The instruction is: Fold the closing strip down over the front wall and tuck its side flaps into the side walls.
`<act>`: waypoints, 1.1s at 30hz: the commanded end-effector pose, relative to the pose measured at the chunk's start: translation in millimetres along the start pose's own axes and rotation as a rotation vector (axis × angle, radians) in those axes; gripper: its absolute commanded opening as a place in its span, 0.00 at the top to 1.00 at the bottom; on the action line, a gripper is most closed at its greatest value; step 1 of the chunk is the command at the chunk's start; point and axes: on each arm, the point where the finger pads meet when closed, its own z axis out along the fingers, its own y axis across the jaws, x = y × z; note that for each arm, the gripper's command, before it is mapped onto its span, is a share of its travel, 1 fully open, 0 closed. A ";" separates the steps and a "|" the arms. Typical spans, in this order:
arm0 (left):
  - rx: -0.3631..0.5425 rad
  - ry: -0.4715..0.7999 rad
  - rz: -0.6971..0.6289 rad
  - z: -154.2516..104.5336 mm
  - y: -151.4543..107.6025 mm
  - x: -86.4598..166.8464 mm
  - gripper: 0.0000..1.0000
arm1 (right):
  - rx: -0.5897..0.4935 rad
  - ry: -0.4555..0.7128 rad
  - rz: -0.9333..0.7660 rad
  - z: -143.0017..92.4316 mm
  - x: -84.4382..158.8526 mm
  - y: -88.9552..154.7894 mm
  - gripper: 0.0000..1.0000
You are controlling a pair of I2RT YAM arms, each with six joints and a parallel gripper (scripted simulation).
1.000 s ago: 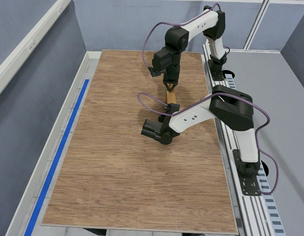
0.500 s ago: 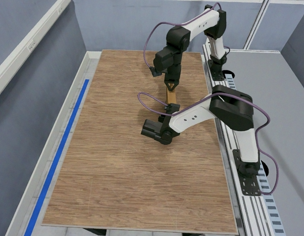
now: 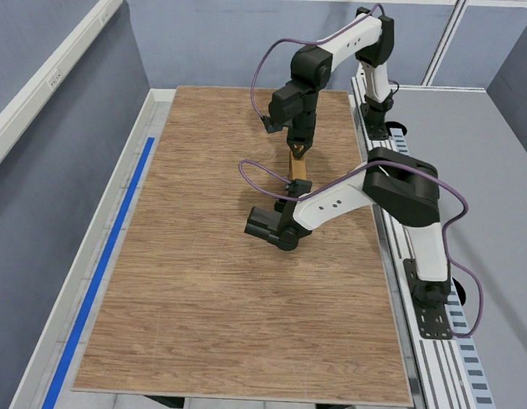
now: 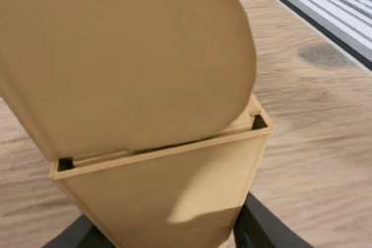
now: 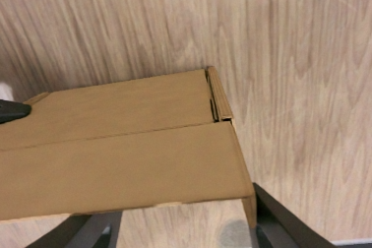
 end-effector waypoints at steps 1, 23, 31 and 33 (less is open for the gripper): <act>-0.008 -0.004 0.052 -2.2 -0.6 -15.4 0.55 | -0.031 -0.016 0.001 -11.6 5.9 1.7 0.46; -0.008 -0.004 0.052 -2.2 -0.6 -15.4 0.55 | -0.016 -0.009 0.001 -5.8 5.0 1.5 0.26; -0.008 -0.004 0.052 -2.2 -0.6 -15.4 0.55 | 0.003 0.007 0.003 -8.6 5.7 3.2 0.16; -0.008 -0.004 0.052 -2.2 -0.6 -15.4 0.55 | 0.003 0.007 0.004 -15.3 5.4 2.8 0.16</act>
